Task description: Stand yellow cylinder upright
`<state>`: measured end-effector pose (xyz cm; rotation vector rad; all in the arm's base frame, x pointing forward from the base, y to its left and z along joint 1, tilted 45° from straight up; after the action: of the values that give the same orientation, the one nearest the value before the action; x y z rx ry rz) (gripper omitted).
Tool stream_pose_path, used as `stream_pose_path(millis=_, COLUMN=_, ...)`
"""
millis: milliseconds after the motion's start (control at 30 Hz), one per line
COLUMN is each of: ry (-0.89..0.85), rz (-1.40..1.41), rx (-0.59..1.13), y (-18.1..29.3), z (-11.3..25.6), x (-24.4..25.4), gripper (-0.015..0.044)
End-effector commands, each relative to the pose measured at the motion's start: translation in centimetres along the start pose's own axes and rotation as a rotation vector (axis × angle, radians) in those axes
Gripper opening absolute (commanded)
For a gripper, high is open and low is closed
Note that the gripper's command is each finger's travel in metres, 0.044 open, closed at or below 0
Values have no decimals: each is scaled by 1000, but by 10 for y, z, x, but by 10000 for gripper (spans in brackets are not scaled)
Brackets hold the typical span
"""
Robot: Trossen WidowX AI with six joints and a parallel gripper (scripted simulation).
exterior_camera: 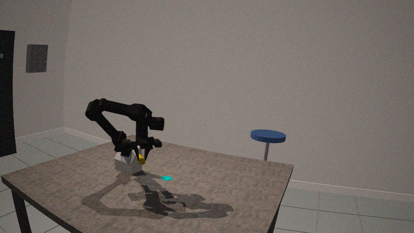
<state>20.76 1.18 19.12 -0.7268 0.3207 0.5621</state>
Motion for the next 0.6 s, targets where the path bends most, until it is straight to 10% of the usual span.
stream_pose_path(millis=0, ry=-12, rz=122, rx=5, y=2, z=3, x=11, gripper=105)
stream_pose_path(millis=567, ry=-22, rz=737, rx=4, y=23, z=11, x=57, gripper=105)
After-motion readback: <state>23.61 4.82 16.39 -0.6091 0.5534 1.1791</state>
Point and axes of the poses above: the point midway between the two fingers, 35 mm back from their tips, its own z axis back along the fingers, its own x axis across the jaws, y = z × x, the point moved 10 cm from there along z, back along the fingers, and after that the axes turned 11 degrees about -z, right-handed, at the moved point
